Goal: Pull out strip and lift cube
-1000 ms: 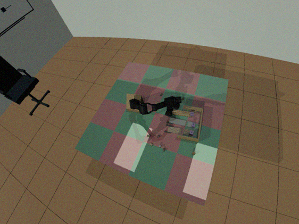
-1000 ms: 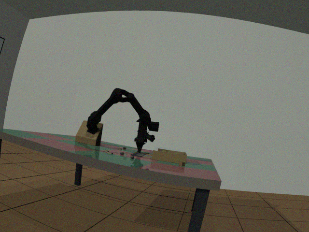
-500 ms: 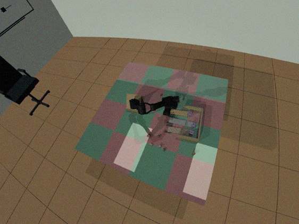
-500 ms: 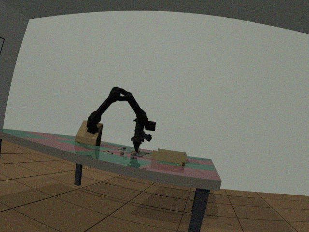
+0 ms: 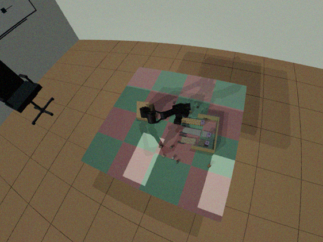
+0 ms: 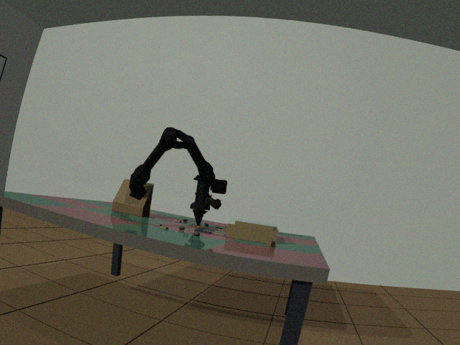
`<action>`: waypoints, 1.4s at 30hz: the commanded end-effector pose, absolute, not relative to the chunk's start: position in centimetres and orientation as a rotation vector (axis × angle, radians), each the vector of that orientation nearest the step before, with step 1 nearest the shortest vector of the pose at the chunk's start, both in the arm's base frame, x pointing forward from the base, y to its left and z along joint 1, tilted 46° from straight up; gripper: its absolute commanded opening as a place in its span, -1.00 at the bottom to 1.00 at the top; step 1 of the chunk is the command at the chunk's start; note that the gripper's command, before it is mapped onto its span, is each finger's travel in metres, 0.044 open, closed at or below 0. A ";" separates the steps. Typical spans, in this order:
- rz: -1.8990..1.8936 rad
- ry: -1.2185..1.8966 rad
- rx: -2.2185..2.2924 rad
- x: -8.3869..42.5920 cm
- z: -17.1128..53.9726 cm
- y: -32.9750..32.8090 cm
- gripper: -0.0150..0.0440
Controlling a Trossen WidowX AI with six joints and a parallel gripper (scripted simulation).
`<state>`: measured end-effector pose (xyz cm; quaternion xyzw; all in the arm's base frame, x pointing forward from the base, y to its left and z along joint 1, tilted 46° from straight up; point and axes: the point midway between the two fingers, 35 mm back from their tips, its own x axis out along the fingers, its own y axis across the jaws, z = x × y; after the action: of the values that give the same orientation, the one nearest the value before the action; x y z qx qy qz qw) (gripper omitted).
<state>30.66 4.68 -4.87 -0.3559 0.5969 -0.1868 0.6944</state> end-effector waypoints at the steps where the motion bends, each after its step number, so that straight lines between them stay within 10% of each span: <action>1: -0.421 1.356 -0.799 29.3 -5.3 4.0 -0.49; 42: -0.420 1.360 -0.801 23.5 -5.6 2.6 -0.49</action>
<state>24.84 3.30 -5.20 -0.3556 0.5964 -0.1865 0.6950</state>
